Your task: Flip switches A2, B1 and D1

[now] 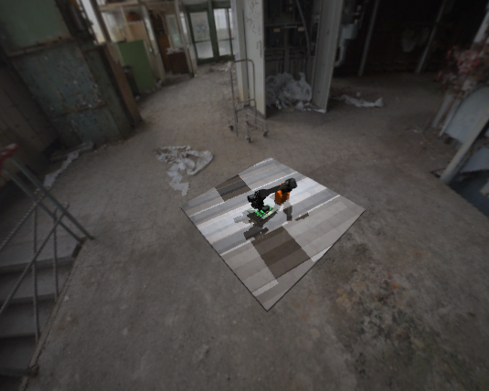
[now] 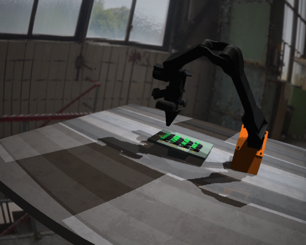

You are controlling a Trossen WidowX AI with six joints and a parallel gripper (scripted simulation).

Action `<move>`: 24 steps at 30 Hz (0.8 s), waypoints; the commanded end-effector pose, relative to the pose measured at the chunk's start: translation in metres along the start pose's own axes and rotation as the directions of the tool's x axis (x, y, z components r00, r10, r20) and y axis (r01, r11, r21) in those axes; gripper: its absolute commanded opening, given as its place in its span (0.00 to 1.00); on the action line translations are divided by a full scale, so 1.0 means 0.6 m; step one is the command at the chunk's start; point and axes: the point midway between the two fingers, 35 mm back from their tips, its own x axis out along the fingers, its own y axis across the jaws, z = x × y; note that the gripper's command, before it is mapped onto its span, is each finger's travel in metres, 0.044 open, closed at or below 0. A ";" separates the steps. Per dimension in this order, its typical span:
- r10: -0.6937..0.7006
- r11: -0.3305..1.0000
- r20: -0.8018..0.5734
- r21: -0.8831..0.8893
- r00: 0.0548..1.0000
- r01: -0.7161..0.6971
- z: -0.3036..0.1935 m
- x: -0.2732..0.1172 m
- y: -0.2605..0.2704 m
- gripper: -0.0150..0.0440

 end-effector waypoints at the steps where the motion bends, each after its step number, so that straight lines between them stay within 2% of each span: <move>1: -0.003 1.000 0.017 -0.009 1.000 0.003 0.000 -0.039 0.003 0.25; 4: -0.003 1.000 0.017 -0.009 1.000 0.003 -0.003 -0.039 0.005 0.25; 10: -0.002 1.000 0.015 -0.008 1.000 0.002 -0.067 -0.037 0.037 0.25; 14: -0.002 1.000 0.013 -0.008 1.000 0.002 -0.067 -0.032 0.037 0.25; 18: -0.001 1.000 -0.010 -0.008 1.000 0.000 -0.065 0.021 0.038 0.25; 24: -0.001 1.000 -0.010 -0.008 1.000 0.000 -0.065 0.023 0.038 0.25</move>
